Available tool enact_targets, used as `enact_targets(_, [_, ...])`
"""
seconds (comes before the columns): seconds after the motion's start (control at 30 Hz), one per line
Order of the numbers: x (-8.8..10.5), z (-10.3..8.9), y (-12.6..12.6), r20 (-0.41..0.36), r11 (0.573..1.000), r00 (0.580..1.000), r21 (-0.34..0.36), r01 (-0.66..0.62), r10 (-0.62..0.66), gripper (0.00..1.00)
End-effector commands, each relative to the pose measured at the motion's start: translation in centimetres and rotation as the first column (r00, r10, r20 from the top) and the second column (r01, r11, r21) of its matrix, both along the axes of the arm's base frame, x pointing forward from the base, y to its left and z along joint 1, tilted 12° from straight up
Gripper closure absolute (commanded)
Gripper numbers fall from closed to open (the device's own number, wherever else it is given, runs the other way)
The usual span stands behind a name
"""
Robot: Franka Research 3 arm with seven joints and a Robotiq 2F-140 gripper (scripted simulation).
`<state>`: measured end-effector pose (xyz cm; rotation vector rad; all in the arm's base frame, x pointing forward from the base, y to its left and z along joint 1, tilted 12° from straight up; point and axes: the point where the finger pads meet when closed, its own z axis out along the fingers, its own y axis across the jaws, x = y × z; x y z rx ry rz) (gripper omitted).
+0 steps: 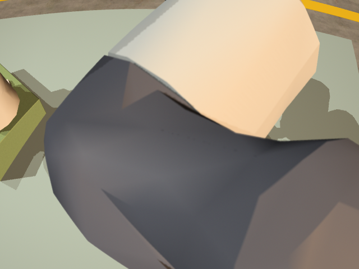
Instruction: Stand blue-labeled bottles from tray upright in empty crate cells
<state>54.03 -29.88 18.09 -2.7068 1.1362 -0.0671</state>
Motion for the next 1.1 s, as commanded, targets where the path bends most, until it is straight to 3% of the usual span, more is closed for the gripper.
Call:
enact_targets(0.0, [-0.1,-0.1,-0.2,-0.004,1.0,1.0,-0.002,0.003,-0.003,1.0])
enact_targets(0.17, [-0.1,-0.1,-0.2,-0.004,1.0,1.0,-0.002,0.003,-0.003,1.0])
enact_targets(0.23, [0.1,0.3,1.0,-0.003,1.0,1.0,0.001,0.008,-0.008,1.0])
enact_targets(0.3, [0.5,1.6,6.4,-0.002,0.999,1.0,0.011,0.03,-0.03,1.0])
enact_targets(0.37, [-0.3,1.9,9.6,-0.01,0.998,0.998,0.019,0.068,-0.068,1.0])
enact_targets(0.43, [-0.3,1.9,9.6,-0.01,0.998,0.998,0.019,0.068,-0.068,1.0])
enact_targets(0.47, [-0.8,2.6,14.4,-0.016,0.996,0.996,0.019,0.088,-0.088,1.0])
enact_targets(0.63, [-2.7,3.6,23.1,-0.027,0.992,0.992,0.012,0.123,-0.123,1.0])
enact_targets(0.83, [-2.8,3.6,23.3,-0.028,0.992,0.992,0.012,0.124,-0.124,1.0])
enact_targets(0.87, [-2.8,3.6,23.3,-0.028,0.992,0.992,0.012,0.124,-0.124,0.62])
enact_targets(1.07, [-2.8,3.6,23.3,-0.028,0.992,0.992,0.012,0.124,-0.124,0.62])
